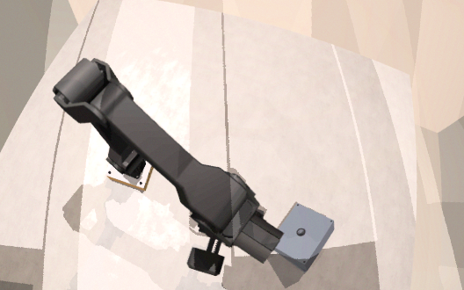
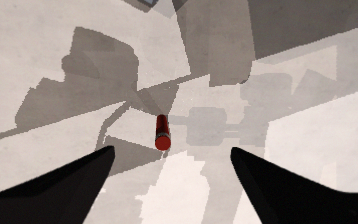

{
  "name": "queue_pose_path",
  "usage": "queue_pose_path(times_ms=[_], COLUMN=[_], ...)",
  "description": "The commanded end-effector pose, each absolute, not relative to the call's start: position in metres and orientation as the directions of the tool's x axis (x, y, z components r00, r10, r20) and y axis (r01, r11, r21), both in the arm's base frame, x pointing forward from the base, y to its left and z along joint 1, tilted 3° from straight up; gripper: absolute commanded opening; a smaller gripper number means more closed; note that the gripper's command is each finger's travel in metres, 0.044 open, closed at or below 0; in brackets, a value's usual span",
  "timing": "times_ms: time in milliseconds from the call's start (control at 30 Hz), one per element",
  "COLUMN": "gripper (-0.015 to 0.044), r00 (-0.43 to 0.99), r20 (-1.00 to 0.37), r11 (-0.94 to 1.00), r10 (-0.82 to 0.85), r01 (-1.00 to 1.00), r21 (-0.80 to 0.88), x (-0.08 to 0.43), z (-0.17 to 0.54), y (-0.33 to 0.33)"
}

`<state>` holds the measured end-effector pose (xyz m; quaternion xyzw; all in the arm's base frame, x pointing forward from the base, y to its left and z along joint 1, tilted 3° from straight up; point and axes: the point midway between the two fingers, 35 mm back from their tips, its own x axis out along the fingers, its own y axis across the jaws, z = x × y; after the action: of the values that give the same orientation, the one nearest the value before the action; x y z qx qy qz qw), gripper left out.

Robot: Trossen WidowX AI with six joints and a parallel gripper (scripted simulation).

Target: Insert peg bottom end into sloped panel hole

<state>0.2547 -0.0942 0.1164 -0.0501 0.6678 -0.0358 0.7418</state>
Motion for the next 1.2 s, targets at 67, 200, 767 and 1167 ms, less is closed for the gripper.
queue_pose_path(times_ms=[67, 200, 767, 1167], gripper=[0.0440, 0.0440, 0.0440, 0.0440], r00=[0.058, 0.053, 0.054, 0.053], r20=[-0.997, -0.998, -0.998, -0.998], r11=[0.990, 0.988, 0.988, 0.988], r10=[-0.053, -0.046, -0.046, -0.046], r01=[0.133, 0.148, 0.148, 0.148], r21=[-0.045, -0.038, -0.038, -0.038], x=[0.254, 0.254, 0.256, 0.257], z=[0.117, 0.117, 0.097, 0.077], y=[-0.089, -0.089, -0.090, -0.091])
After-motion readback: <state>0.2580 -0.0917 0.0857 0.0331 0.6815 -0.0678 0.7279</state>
